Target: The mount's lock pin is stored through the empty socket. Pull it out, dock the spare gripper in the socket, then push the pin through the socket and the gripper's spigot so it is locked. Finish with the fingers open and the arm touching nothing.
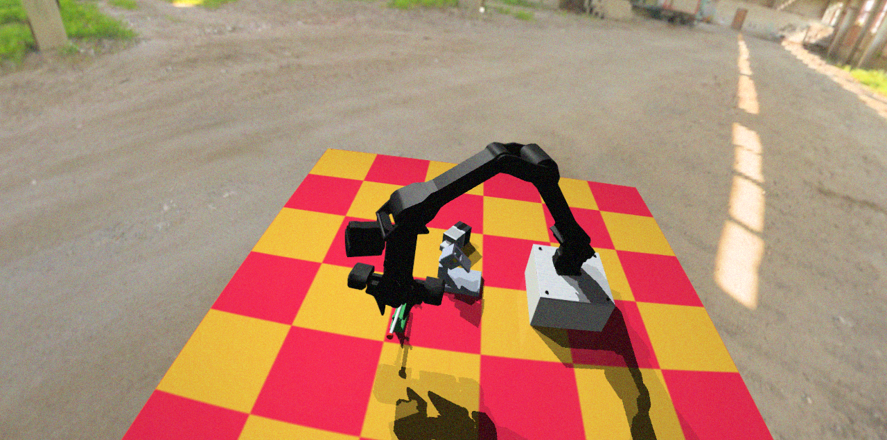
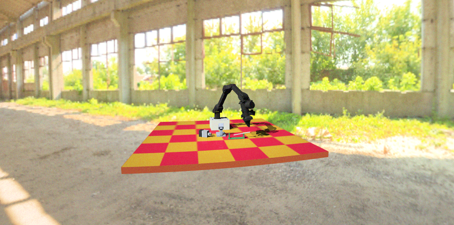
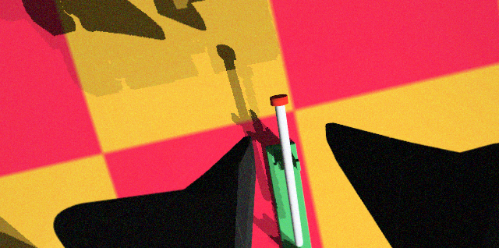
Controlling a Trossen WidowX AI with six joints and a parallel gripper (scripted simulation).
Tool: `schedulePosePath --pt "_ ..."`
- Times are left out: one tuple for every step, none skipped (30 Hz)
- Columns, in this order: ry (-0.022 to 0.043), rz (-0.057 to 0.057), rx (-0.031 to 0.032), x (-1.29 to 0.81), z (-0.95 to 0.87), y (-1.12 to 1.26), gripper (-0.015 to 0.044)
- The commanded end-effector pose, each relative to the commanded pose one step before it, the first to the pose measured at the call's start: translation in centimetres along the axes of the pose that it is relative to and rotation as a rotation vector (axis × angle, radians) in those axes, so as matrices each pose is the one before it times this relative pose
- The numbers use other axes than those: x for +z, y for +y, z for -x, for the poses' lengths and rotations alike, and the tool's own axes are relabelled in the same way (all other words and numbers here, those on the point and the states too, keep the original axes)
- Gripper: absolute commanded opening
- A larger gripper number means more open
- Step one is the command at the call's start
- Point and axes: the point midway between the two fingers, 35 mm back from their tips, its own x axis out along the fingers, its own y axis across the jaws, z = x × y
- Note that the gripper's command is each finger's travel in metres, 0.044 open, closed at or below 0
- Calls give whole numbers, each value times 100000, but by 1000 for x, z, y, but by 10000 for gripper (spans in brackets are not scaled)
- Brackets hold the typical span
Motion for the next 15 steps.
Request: schedulePosePath --pt "84 -25 168 -59 -226 23 253" --pt "0 0 0 0 0 0 279" --pt "0 0 0 0 0 0 305" --pt "0 0 0 0 0 0 331" --pt "247 -28 27 -164 204 -42 305" --pt "739 -83 94 -496 611 -115 279" --pt "1219 -137 198 -838 1016 -155 253" --pt "1566 -175 335 -1116 1320 -134 226" --pt "1533 -169 420 -1140 1308 -55 200" --pt "1149 -125 379 -888 990 13 180" --pt "679 -73 251 -539 588 31 180" --pt "224 -24 87 -181 195 14 180" --pt "0 0 0 0 0 0 180" --pt "0 0 0 0 0 0 180" --pt "0 0 0 0 0 0 180"
